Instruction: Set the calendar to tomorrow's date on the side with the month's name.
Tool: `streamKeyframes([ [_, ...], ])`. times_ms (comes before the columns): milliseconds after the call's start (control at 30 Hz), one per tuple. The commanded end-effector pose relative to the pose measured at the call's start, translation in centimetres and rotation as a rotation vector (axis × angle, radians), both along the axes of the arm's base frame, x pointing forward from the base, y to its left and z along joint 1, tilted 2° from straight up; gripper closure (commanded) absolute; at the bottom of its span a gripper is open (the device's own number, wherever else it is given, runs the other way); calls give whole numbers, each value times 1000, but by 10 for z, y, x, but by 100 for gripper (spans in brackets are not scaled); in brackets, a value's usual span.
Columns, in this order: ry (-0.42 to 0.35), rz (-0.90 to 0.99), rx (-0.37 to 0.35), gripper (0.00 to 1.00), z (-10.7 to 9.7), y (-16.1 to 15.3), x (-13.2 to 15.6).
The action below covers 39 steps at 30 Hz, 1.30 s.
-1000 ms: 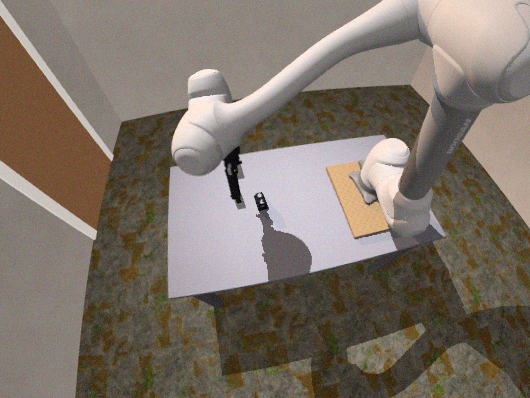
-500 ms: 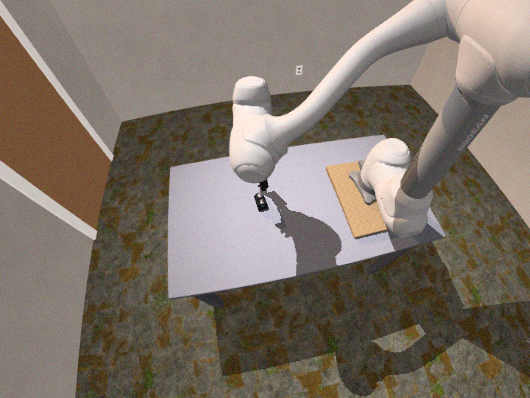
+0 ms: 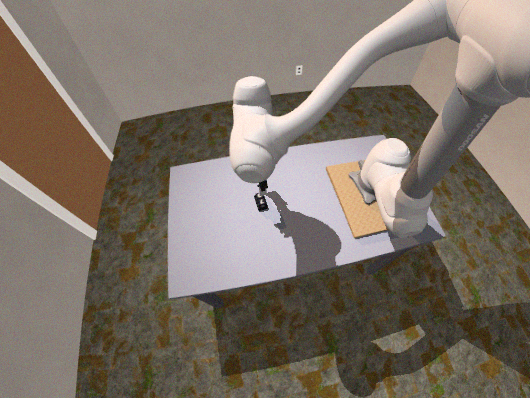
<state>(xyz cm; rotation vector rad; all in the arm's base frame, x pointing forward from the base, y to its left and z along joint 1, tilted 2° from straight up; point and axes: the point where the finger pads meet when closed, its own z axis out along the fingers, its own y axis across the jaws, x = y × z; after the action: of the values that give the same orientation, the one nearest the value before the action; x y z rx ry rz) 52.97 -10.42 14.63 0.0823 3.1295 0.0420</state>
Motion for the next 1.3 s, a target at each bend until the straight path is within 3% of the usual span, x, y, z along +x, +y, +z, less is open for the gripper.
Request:
streamKeyframes([
  [0,4,-133,1,0,-3,0,0],
  [133,5,-197,2,0,-4,0,0],
  [200,9,-342,4,0,-7,0,0],
  [600,20,-749,8,0,-16,0,0],
  [700,20,-755,9,0,-16,0,0],
  [767,24,-903,10,0,-19,0,0],
  [1200,36,-1349,16,0,-28,0,0],
  [1267,36,-1349,16,0,-28,0,0],
])
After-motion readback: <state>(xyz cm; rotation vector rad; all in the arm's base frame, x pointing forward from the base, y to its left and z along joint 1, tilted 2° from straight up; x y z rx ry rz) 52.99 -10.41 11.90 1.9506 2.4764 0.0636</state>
